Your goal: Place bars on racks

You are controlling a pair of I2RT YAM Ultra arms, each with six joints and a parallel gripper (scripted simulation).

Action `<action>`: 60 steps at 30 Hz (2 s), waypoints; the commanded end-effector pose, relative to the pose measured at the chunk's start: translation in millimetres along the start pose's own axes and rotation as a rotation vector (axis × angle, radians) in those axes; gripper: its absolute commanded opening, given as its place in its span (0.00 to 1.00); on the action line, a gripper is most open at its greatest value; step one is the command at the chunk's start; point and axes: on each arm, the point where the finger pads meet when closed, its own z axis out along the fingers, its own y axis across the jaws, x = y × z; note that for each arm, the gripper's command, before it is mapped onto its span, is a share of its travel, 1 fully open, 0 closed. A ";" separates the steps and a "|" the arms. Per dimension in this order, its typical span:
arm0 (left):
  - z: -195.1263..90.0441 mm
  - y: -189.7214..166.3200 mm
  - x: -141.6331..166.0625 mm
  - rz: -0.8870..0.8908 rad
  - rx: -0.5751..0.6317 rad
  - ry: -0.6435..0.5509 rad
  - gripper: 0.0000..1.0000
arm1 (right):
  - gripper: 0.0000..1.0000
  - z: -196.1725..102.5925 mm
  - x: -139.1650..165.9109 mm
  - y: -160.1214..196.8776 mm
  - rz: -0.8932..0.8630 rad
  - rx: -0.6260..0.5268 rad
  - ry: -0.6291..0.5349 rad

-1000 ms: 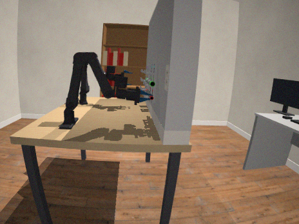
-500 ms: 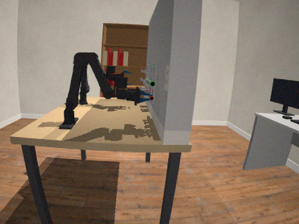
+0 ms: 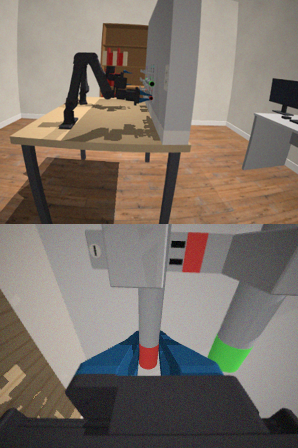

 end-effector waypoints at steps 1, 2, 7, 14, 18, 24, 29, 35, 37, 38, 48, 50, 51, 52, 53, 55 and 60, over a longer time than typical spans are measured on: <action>-3.9 13.0 3.0 -0.022 -0.036 -0.001 1.00 | 0.00 -0.4 2.0 -12.0 0.025 0.050 0.001; -3.9 13.0 3.0 -0.022 -0.036 -0.001 1.00 | 0.00 -0.4 2.0 -11.9 0.025 0.050 0.001; -3.9 13.0 3.0 -0.022 -0.036 -0.001 1.00 | 0.00 -0.4 2.0 -11.3 0.025 0.050 0.001; -3.9 13.0 3.0 -0.022 -0.036 -0.001 1.00 | 0.00 -1.1 2.1 -10.2 0.025 0.051 0.001; -3.9 13.0 3.0 -0.022 -0.036 -0.001 1.00 | 0.00 -1.0 2.1 -9.6 0.025 0.051 0.001; -3.9 13.0 3.0 -0.022 -0.036 -0.001 1.00 | 0.00 -1.0 2.0 -8.8 0.025 0.051 0.001; -3.9 13.0 3.0 -0.022 -0.036 -0.001 1.00 | 0.00 -2.3 2.2 -7.9 0.025 0.051 0.001; -3.9 13.0 3.0 -0.022 -0.036 -0.001 1.00 | 0.00 -2.2 2.1 -6.9 0.025 0.051 0.001; -3.9 13.0 3.0 -0.022 -0.036 -0.001 1.00 | 0.00 -2.2 2.1 -6.6 0.025 0.051 0.001; -3.9 13.0 3.0 -0.022 -0.036 -0.001 1.00 | 0.00 -2.2 2.1 -6.4 0.025 0.051 0.001; -3.9 13.0 3.0 -0.022 -0.036 -0.001 1.00 | 0.00 -1.9 2.1 -5.1 0.025 0.052 0.001; -3.9 13.0 3.0 -0.022 -0.036 -0.001 1.00 | 0.00 -1.9 2.1 -4.8 0.025 0.052 0.001; -3.9 13.0 3.0 -0.022 -0.036 -0.001 1.00 | 0.00 -1.9 2.1 -4.6 0.025 0.052 0.001; -3.9 13.0 3.0 -0.022 -0.036 -0.001 1.00 | 0.00 -1.9 2.1 -4.4 0.025 0.052 0.001; -3.9 13.0 3.0 -0.022 -0.036 -0.001 1.00 | 0.00 -1.9 2.1 -4.2 0.025 0.052 0.001; -3.9 13.0 3.0 -0.022 -0.036 -0.001 1.00 | 0.00 -1.9 2.0 -3.8 0.025 0.052 0.001; -3.9 13.0 3.0 -0.022 -0.036 -0.001 1.00 | 0.00 -2.0 2.0 -3.3 0.025 0.052 0.001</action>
